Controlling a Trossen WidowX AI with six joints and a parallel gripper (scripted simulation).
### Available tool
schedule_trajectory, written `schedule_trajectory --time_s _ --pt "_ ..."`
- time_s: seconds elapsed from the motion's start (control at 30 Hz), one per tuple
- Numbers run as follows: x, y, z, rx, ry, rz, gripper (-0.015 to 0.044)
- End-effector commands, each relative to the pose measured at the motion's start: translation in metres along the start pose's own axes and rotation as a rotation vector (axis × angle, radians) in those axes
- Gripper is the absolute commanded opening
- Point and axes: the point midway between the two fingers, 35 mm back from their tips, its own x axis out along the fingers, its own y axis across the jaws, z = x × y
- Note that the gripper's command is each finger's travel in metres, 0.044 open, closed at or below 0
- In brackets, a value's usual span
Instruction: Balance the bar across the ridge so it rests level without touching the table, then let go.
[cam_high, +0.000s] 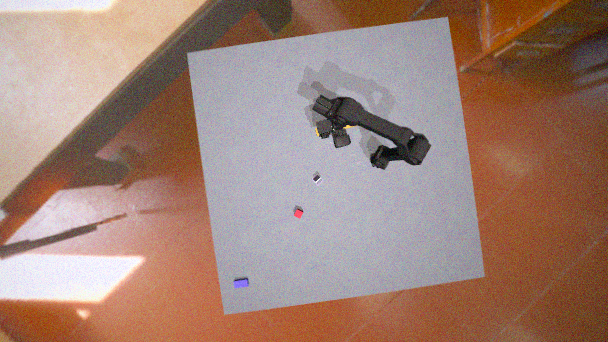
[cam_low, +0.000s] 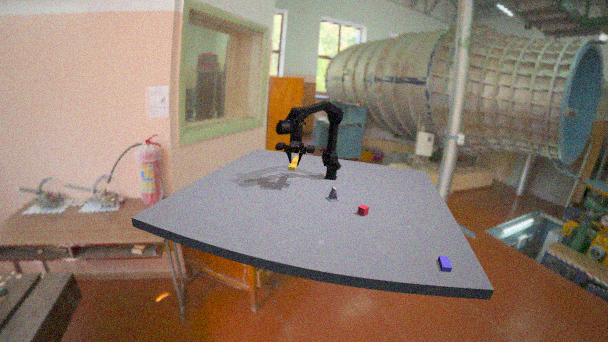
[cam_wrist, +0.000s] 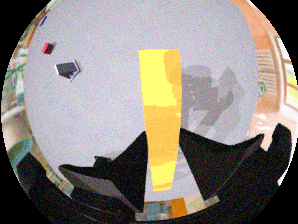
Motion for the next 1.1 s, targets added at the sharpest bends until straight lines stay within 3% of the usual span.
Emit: schedule_trajectory --time_s 0.0,1.07 --pt "-0.001 0.005 0.009 0.041 -0.001 0.003 0.0" --pt "-0.006 0.076 0.092 0.543 -0.007 0.013 0.0"
